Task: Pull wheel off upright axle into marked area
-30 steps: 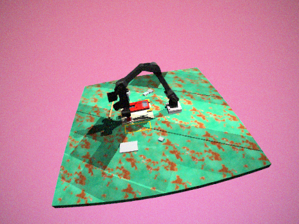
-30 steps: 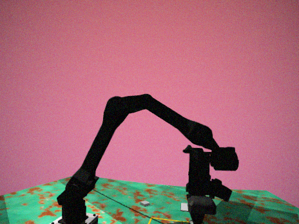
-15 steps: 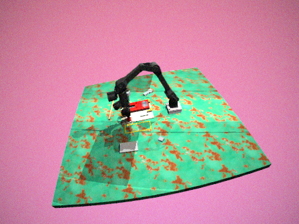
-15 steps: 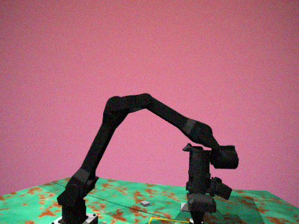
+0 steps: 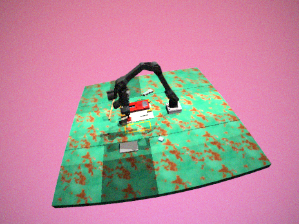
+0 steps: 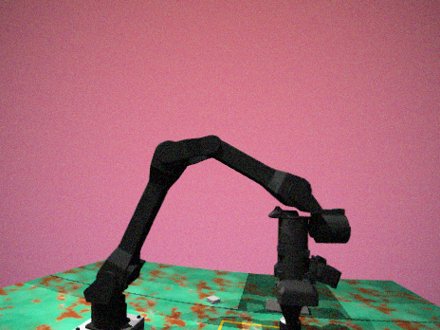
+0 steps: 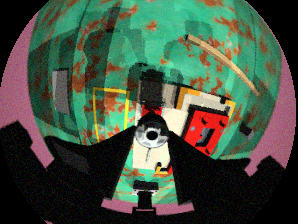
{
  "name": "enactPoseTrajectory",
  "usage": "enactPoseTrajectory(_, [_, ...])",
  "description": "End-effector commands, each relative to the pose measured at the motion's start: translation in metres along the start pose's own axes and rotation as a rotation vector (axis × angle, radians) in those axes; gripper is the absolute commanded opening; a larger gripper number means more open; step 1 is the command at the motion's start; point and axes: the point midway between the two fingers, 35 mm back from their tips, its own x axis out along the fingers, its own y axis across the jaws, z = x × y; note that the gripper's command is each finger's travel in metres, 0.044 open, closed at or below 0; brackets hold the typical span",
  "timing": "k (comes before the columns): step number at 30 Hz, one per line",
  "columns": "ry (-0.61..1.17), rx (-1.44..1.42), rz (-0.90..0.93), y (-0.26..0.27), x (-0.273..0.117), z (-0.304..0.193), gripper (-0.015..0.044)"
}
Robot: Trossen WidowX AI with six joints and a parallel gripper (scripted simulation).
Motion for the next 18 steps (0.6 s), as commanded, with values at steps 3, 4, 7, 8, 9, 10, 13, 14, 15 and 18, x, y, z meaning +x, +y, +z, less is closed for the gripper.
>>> enactPoseTrajectory(3, [0.001, 0.004, 0.000, 0.0002, -0.0022, 0.0001, 0.0000])
enactPoseTrajectory(4, [0.001, 0.004, 0.000, 0.0002, -0.0025, 0.0001, 0.0000])
enactPoseTrajectory(7, [0.001, 0.004, 0.000, 0.0002, -0.0035, 0.0001, 0.0000])
enactPoseTrajectory(8, [0.001, 0.005, 0.000, 0.0002, -0.0039, 0.0001, 0.0000])
enactPoseTrajectory(9, [0.001, 0.005, 0.000, 0.0002, -0.0042, 0.0001, 0.0000])
enactPoseTrajectory(10, [0.001, 0.005, 0.000, 0.0002, -0.0045, 0.0000, 0.0000])
enactPoseTrajectory(13, [0.001, 0.005, 0.000, 0.0002, -0.0055, 0.0000, 0.0000])
enactPoseTrajectory(14, [0.001, 0.005, 0.000, 0.0002, -0.0059, 0.0000, 0.0000])
enactPoseTrajectory(15, [0.001, 0.005, 0.000, 0.0002, -0.0062, 0.0000, 0.0000])
enactPoseTrajectory(18, [0.001, 0.005, 0.000, 0.0002, -0.0106, 0.0003, 0.0000])
